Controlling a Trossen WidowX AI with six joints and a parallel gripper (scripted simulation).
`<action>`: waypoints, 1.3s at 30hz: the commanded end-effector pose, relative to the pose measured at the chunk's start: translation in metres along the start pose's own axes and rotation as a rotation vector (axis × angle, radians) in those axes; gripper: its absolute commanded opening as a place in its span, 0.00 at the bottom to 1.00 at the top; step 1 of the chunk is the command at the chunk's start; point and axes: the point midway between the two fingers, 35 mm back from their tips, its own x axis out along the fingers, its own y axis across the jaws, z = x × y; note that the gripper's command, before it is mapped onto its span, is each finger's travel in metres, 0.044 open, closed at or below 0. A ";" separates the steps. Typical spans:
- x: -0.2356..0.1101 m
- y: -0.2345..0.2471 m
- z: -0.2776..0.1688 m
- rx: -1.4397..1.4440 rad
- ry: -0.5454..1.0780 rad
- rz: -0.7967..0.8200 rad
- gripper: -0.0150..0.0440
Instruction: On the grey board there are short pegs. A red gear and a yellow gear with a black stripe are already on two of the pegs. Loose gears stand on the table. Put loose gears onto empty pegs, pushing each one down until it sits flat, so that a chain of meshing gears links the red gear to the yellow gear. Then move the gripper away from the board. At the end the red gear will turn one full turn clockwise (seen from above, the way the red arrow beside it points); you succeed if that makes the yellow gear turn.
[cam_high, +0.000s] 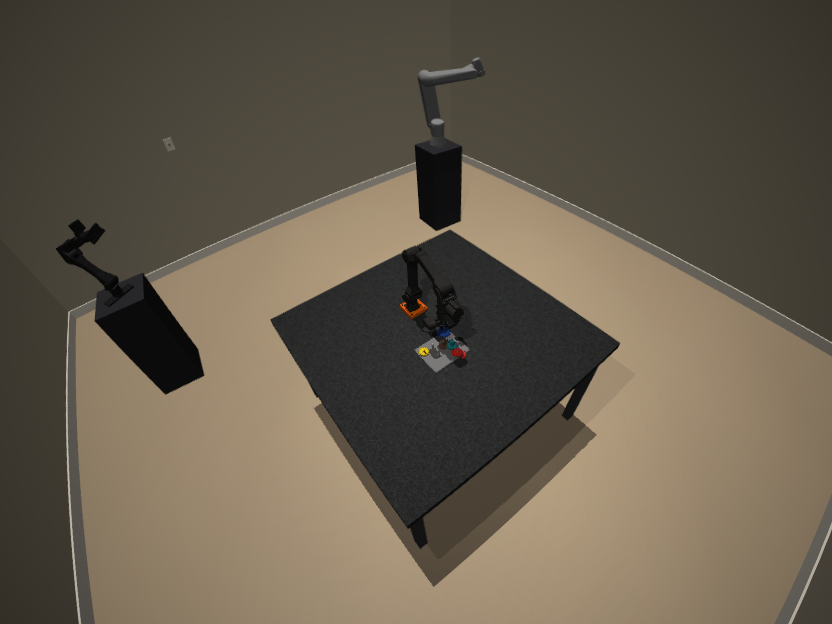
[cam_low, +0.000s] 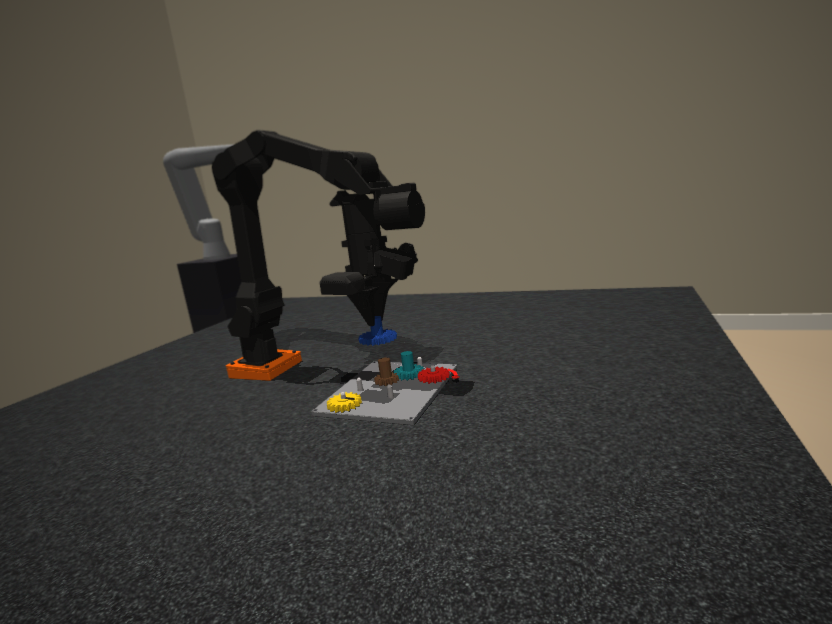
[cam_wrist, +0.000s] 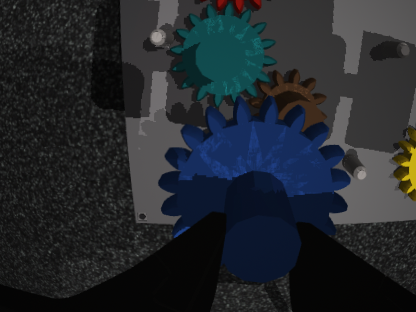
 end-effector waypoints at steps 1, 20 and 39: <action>0.003 -0.009 0.000 -0.001 -0.002 0.003 0.25; 0.015 -0.046 -0.003 -0.013 -0.004 0.002 0.25; 0.018 -0.061 -0.006 -0.161 -0.005 0.001 0.25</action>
